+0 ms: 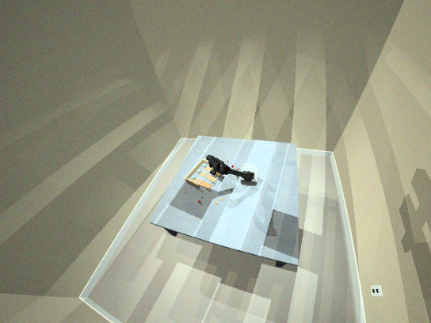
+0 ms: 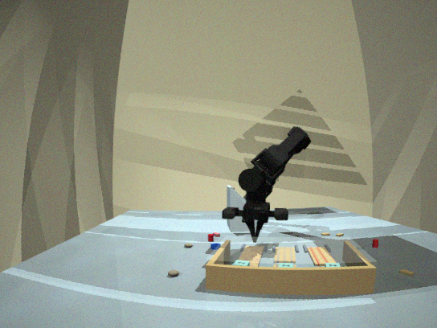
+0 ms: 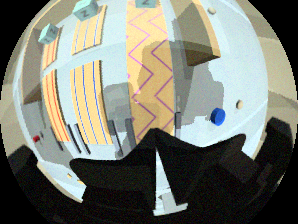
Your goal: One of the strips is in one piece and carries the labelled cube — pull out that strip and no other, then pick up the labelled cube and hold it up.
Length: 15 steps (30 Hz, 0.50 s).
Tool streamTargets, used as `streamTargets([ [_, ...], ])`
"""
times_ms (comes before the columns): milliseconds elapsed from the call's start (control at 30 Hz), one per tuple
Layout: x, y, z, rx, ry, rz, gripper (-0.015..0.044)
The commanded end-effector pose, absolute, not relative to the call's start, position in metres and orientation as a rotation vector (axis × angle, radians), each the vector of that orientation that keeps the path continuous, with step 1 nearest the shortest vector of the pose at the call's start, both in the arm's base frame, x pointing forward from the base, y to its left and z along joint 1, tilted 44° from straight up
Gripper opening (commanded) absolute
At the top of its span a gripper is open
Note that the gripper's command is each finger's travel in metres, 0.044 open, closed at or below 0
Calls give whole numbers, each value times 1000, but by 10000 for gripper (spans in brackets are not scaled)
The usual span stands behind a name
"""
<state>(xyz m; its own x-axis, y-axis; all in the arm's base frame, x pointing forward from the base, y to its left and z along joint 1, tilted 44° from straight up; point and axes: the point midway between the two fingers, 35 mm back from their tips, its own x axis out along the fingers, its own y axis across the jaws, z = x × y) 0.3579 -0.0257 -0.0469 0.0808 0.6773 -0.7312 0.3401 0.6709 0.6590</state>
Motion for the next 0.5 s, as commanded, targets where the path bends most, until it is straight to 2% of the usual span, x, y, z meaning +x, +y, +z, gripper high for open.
streamTargets([
  [0, 356, -21, -54, 889, 1531, 307, 0],
  [467, 356, -12, -64, 890, 1531, 308, 0],
])
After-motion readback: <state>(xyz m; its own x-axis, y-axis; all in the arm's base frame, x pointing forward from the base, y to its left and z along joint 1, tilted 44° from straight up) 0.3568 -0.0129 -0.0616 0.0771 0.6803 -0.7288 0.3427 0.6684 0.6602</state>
